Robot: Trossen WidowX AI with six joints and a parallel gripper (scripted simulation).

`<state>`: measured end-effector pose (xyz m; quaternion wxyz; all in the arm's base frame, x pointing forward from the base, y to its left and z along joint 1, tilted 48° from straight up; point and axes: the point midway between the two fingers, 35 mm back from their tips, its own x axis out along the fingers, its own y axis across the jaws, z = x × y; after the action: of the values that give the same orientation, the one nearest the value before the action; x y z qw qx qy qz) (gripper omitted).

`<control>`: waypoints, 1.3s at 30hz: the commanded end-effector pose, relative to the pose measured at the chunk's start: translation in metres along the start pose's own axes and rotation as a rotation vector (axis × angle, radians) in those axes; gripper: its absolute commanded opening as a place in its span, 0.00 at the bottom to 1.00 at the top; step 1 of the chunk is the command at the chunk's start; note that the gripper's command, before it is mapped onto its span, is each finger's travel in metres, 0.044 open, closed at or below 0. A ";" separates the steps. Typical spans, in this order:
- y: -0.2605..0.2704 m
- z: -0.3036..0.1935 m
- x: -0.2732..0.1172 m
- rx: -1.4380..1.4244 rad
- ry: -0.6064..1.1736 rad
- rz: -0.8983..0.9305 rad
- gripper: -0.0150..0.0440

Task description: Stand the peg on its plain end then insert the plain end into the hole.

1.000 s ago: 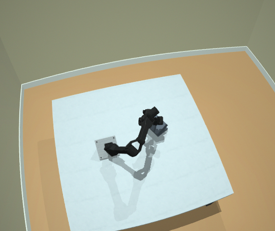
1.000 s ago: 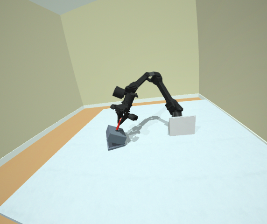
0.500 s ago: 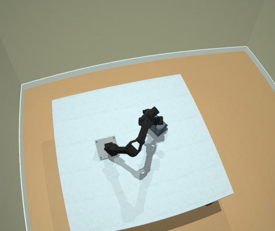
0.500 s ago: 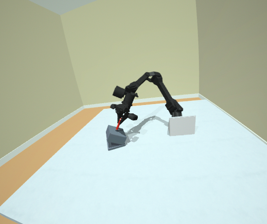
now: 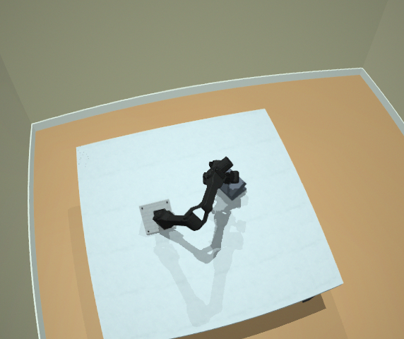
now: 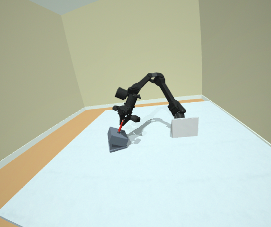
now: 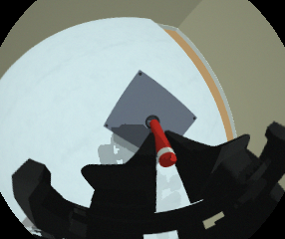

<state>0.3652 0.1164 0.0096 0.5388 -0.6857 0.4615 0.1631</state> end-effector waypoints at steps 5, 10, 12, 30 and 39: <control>0.003 -0.001 0.003 0.000 0.004 0.004 0.25; 0.003 -0.001 0.006 0.000 0.004 0.004 0.25; 0.003 -0.001 0.007 0.000 0.004 0.004 0.25; 0.002 0.000 0.016 0.000 0.005 0.003 0.25; 0.002 0.000 0.021 0.001 0.005 0.003 0.25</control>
<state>0.3747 0.1080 -0.0040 0.5401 -0.6847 0.4629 0.1590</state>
